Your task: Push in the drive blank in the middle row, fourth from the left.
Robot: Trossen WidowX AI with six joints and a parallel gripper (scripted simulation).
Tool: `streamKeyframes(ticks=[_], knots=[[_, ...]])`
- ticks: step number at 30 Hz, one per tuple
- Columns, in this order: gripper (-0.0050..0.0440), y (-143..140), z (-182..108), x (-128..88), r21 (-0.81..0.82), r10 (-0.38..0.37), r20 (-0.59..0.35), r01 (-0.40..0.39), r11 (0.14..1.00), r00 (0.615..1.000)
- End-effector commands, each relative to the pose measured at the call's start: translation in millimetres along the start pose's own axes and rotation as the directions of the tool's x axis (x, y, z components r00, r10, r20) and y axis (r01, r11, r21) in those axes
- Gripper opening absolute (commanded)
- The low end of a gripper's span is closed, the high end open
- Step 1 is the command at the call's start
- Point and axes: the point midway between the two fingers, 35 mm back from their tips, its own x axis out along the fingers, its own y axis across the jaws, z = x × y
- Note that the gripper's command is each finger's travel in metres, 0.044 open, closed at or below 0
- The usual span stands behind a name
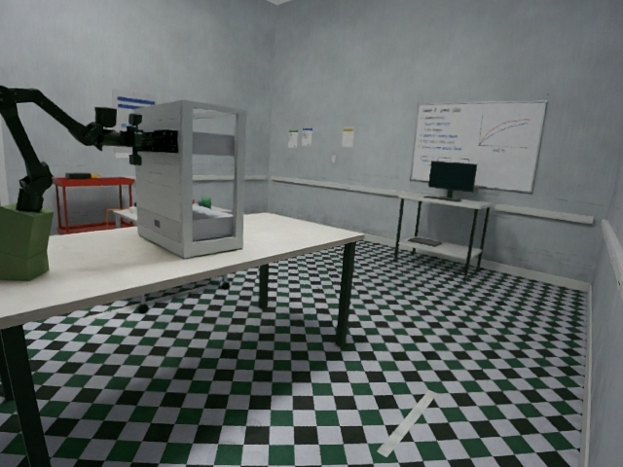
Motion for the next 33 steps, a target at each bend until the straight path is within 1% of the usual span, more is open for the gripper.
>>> streamKeyframes(ticks=[1, 14, 21, 33], knots=[[-0.005, 9, 2, 1, 0.003, 0.018, 0.004, -0.018, 1.0, 1.0], [-0.005, 9, 2, 1, 0.003, 0.018, 0.004, -0.018, 1.0, 1.0], [-0.005, 10, 3, 11, 0.003, 0.018, 0.004, -0.018, 1.0, 1.0], [-0.005, 9, 3, 13, 0.003, 0.018, 0.004, -0.018, 1.0, 1.0]])
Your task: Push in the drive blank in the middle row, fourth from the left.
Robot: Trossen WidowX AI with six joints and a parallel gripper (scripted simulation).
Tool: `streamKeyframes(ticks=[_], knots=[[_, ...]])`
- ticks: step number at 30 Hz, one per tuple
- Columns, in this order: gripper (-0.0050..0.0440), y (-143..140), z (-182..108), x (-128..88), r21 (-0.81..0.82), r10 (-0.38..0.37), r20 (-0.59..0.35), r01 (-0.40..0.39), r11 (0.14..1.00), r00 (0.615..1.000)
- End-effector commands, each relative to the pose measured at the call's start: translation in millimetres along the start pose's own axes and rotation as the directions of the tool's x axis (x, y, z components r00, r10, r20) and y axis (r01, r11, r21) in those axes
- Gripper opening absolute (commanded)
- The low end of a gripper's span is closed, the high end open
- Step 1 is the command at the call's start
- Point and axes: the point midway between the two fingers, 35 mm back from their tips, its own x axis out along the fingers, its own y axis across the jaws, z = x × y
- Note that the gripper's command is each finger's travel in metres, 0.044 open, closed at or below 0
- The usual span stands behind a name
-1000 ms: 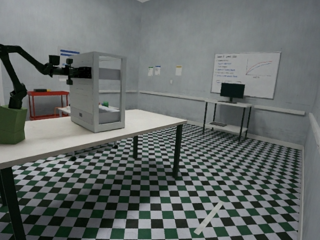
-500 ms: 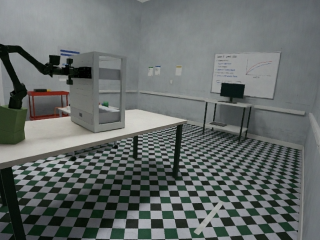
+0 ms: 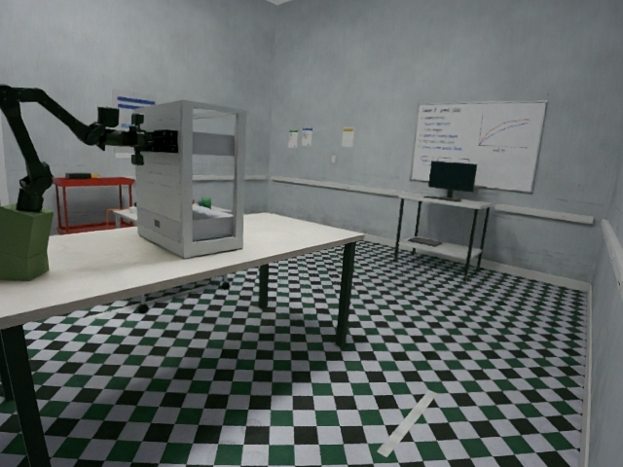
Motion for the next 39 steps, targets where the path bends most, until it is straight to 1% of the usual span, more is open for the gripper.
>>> streamKeyframes(ticks=[1, 5, 16, 22, 39], knots=[[-0.005, 8, 2, 7, 0.003, 0.019, 0.005, -0.019, 1.0, 1.0], [-0.005, 8, 2, 13, 0.003, 0.019, 0.005, -0.019, 1.0, 1.0], [-0.005, 8, 2, 14, 0.003, 0.019, 0.005, -0.019, 1.0, 1.0], [-0.005, 8, 2, 23, 0.003, 0.019, 0.005, -0.019, 1.0, 1.0], [-0.005, 8, 2, 26, 0.003, 0.019, 0.005, -0.019, 1.0, 1.0]])
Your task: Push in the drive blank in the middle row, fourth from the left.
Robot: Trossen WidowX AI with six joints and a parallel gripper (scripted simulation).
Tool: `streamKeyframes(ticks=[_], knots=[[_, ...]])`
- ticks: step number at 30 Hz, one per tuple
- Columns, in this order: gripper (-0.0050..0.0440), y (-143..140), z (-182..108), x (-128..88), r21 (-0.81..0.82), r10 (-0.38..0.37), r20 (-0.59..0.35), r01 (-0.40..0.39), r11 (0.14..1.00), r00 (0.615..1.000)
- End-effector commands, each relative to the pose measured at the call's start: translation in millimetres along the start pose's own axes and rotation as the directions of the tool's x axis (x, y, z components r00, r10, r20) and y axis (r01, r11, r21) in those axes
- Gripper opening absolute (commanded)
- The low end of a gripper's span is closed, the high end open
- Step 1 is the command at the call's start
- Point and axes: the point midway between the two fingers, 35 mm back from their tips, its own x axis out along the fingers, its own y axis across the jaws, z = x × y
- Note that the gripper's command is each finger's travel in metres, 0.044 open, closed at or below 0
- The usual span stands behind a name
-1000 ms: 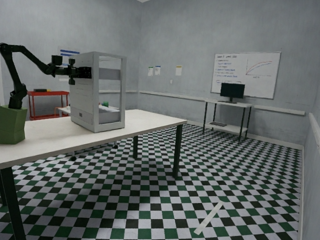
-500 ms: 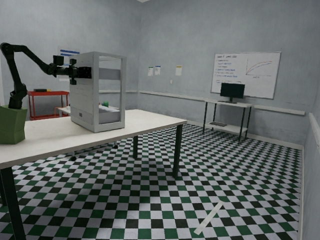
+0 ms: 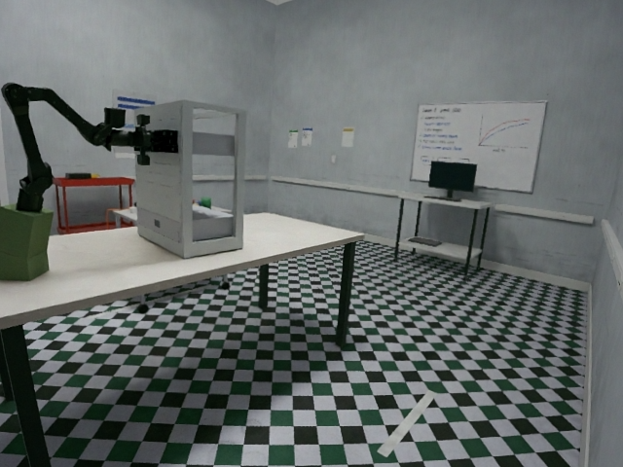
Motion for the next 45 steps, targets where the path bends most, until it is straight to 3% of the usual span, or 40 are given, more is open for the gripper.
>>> streamKeyframes(ticks=[1, 45], knots=[[-0.005, 7.2, 1.9, 5.1, 0.002, 0.017, 0.004, -0.017, 1.0, 1.0], [-0.005, 6.3, 1.7, 11.3, 0.002, 0.017, 0.004, -0.017, 1.0, 1.0]])
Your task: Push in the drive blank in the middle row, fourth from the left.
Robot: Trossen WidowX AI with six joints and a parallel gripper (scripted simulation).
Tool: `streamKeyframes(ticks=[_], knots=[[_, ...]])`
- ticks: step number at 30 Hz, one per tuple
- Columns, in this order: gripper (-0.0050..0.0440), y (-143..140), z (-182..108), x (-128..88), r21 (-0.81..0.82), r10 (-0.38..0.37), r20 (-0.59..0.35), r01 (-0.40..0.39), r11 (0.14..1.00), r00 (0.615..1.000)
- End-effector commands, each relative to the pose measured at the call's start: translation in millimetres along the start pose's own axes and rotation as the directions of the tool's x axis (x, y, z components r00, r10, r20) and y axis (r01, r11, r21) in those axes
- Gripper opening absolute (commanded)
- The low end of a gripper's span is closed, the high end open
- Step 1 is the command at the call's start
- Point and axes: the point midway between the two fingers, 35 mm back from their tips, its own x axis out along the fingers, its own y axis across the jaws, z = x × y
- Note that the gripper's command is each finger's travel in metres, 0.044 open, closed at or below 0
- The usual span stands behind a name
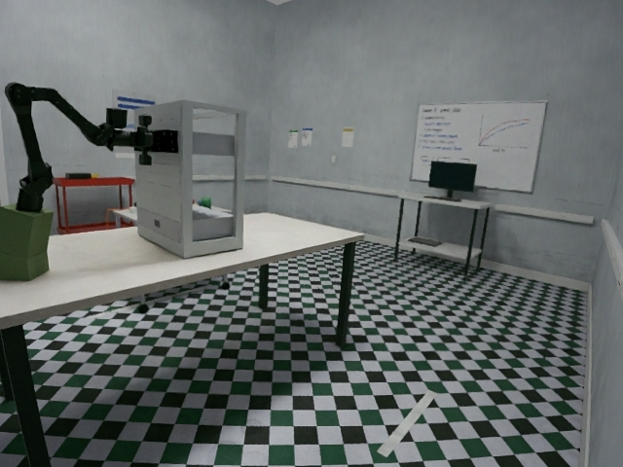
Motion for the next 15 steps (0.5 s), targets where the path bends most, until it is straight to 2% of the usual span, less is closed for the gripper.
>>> streamKeyframes(ticks=[1, 15], knots=[[-0.005, 6.2, 1.6, 4.8, 0.002, 0.014, 0.003, -0.014, 1.0, 1.0], [-0.005, 5.8, 1.6, 7.2, 0.002, 0.014, 0.003, -0.014, 1.0, 1.0]])
